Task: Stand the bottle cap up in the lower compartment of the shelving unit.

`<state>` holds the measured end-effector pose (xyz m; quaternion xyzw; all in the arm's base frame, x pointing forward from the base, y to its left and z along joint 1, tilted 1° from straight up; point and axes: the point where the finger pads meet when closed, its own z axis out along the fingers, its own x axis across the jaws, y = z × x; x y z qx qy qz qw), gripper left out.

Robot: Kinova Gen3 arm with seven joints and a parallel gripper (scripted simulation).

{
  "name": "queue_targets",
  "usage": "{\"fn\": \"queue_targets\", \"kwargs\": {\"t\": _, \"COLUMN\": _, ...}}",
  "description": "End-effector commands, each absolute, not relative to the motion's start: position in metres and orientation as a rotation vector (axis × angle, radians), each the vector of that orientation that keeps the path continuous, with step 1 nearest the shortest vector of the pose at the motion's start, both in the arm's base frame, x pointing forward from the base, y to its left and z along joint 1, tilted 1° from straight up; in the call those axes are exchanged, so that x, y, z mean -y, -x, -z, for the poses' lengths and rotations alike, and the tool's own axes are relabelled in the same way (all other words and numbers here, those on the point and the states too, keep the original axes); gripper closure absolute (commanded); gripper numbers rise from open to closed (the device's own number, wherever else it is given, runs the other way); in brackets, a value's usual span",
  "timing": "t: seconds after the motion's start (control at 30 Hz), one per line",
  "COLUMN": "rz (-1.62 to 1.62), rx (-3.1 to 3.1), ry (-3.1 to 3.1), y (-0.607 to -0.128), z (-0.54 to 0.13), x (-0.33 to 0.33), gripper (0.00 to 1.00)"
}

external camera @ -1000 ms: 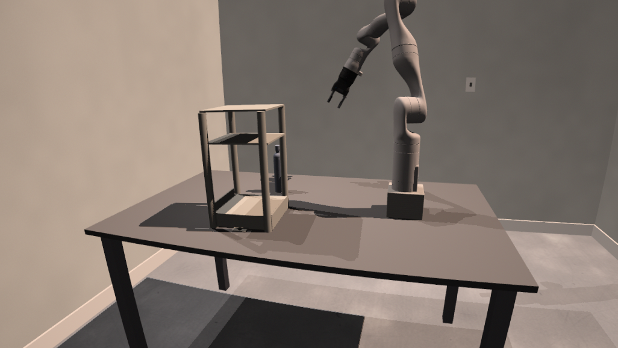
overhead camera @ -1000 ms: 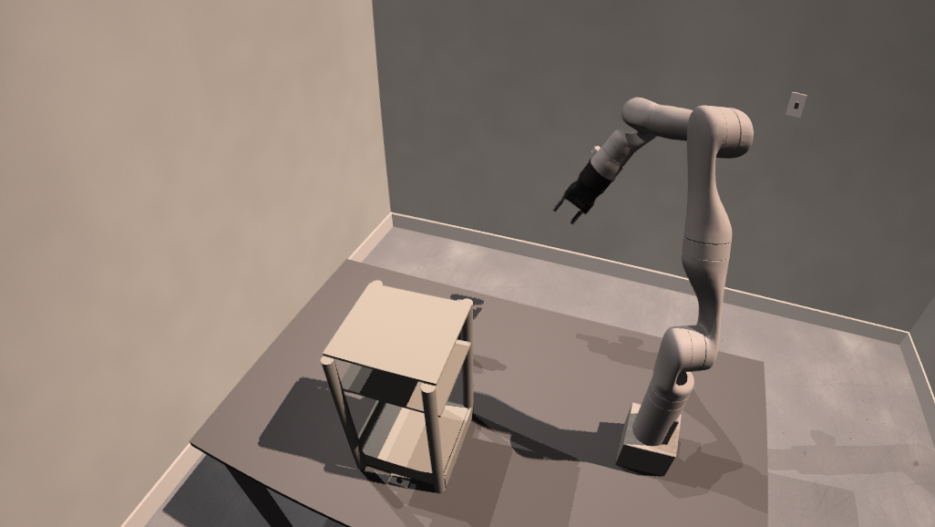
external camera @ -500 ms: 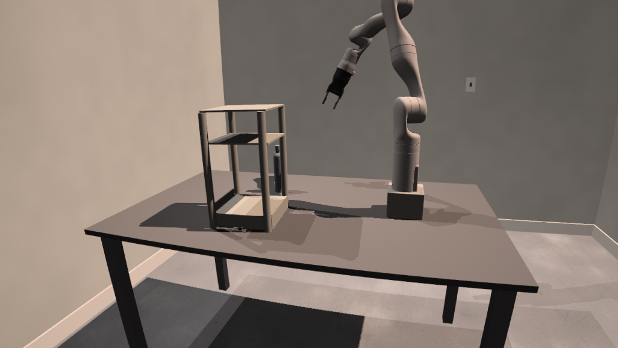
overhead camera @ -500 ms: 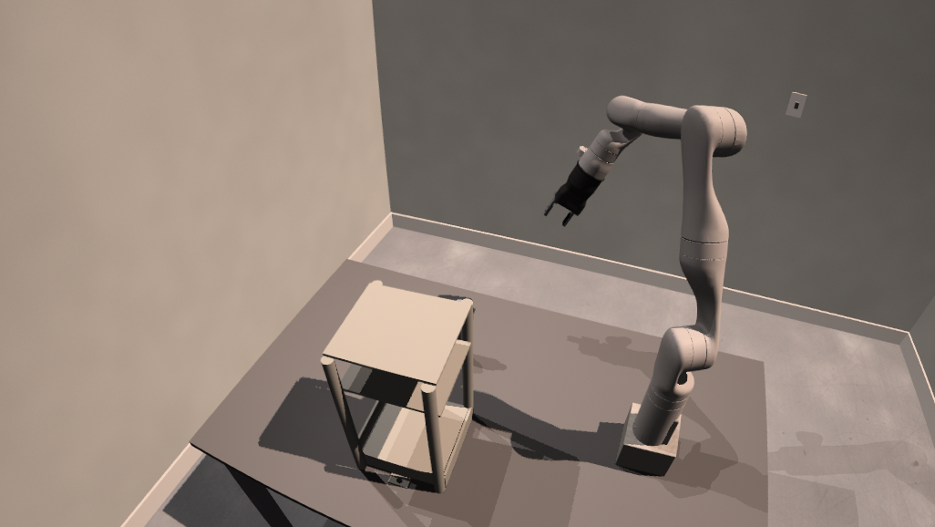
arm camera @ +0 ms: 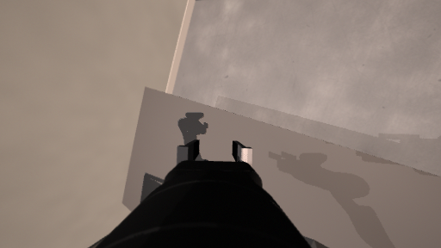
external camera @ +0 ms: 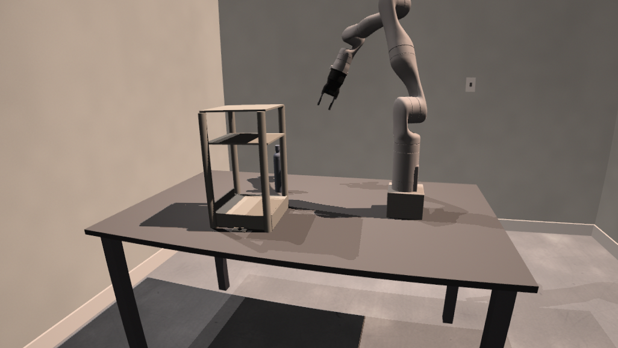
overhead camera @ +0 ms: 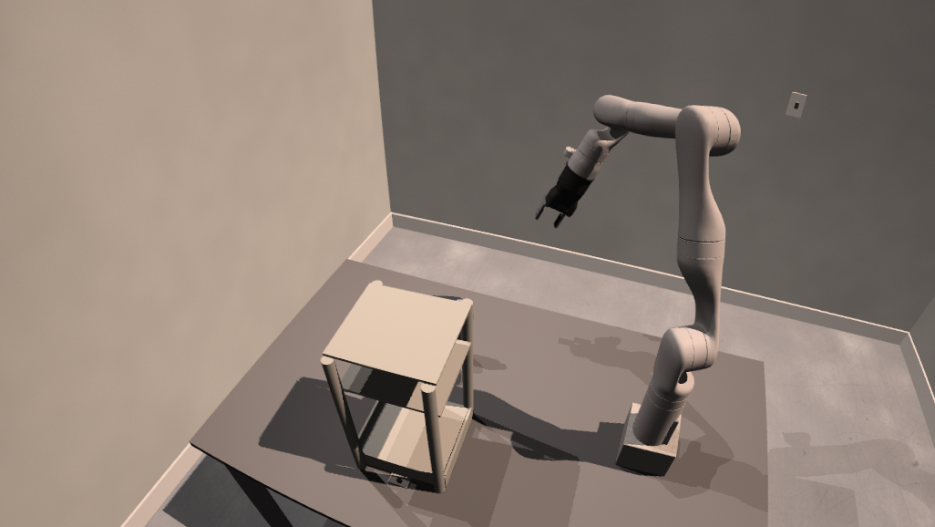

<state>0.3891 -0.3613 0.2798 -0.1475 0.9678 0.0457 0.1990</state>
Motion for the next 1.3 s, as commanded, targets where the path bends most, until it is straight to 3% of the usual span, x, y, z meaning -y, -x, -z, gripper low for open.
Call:
{"fn": "queue_targets", "kwargs": {"t": 0.0, "rz": -0.128, "rx": -2.706, "ry": 0.503, "y": -0.402, "z": -0.279, "x": 0.351, "gripper": 0.00}}
{"fn": "queue_targets", "kwargs": {"t": 1.27, "rz": -0.103, "rx": -2.682, "ry": 0.957, "y": -0.446, "z": -0.271, "x": 0.307, "gripper": 0.00}}
